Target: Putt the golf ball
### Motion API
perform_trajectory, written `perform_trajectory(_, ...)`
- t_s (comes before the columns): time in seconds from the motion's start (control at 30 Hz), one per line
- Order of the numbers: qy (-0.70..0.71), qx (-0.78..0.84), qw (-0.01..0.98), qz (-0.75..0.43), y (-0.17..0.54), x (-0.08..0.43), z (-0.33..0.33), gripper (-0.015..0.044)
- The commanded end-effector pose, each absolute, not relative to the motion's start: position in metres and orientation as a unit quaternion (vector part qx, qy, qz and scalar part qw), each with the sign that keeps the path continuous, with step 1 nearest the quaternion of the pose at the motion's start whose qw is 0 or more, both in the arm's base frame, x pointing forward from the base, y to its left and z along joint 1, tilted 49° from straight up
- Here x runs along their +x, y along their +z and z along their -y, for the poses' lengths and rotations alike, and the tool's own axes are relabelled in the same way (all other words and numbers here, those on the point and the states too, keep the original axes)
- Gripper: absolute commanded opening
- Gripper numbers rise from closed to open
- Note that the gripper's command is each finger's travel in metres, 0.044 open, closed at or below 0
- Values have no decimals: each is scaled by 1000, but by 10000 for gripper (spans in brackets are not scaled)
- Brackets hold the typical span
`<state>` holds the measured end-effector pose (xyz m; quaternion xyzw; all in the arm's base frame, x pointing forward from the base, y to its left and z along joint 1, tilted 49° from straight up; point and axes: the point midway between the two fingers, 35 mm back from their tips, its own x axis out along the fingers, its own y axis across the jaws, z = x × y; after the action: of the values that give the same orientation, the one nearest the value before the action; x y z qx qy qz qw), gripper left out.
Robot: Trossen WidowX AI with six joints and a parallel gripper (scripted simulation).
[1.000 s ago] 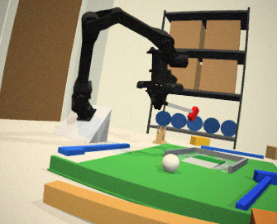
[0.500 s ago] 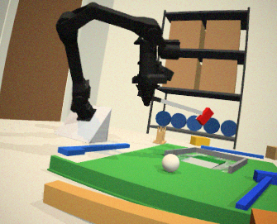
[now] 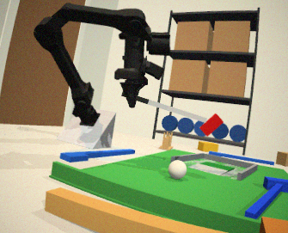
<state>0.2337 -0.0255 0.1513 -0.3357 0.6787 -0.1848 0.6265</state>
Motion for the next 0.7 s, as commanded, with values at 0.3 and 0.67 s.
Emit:
perform_trajectory(0.3, -330, -241, 667, -623, 192, 188, 68, 0)
perform_trajectory(0.67, -357, -222, 665, -617, 186, 186, 79, 0)
